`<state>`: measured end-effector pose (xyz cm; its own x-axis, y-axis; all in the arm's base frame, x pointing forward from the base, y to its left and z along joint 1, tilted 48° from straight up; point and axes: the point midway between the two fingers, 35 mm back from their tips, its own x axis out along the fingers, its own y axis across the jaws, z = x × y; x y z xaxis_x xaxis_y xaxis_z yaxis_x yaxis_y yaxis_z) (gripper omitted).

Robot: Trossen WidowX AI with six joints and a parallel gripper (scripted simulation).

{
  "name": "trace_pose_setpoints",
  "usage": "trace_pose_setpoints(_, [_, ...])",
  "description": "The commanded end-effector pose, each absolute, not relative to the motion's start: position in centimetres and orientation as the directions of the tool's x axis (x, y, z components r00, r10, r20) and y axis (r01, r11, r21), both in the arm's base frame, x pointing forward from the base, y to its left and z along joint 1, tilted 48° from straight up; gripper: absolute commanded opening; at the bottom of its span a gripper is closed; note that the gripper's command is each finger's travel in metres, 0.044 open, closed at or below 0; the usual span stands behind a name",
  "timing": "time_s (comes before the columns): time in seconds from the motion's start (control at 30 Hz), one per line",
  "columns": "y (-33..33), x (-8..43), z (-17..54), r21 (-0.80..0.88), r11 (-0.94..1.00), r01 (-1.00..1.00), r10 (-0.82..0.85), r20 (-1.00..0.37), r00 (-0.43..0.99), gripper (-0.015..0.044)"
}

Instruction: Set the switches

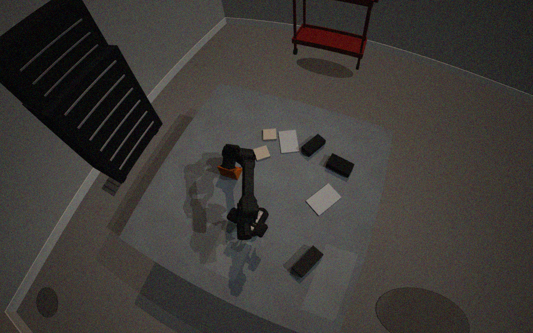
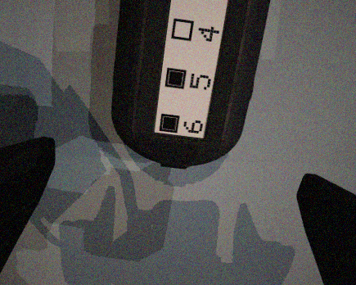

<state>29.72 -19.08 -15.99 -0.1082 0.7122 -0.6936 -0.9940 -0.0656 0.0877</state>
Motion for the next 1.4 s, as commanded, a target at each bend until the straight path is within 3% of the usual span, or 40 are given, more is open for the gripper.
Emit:
trace_pose_setpoints(0.0, [-19.1, 29.7, -16.1, 0.079, -0.083, -0.993, 0.709, -0.696, -0.115, 0.044])
trace_pose_setpoints(1.27, [-14.8, 29.1, -20.2, 0.077, -0.082, -0.994, 0.711, -0.695, -0.112, 0.044])
trace_pose_setpoints(1.37, [-14.8, 29.1, -20.2, 0.077, -0.082, -0.994, 0.711, -0.695, -0.112, 0.0361])
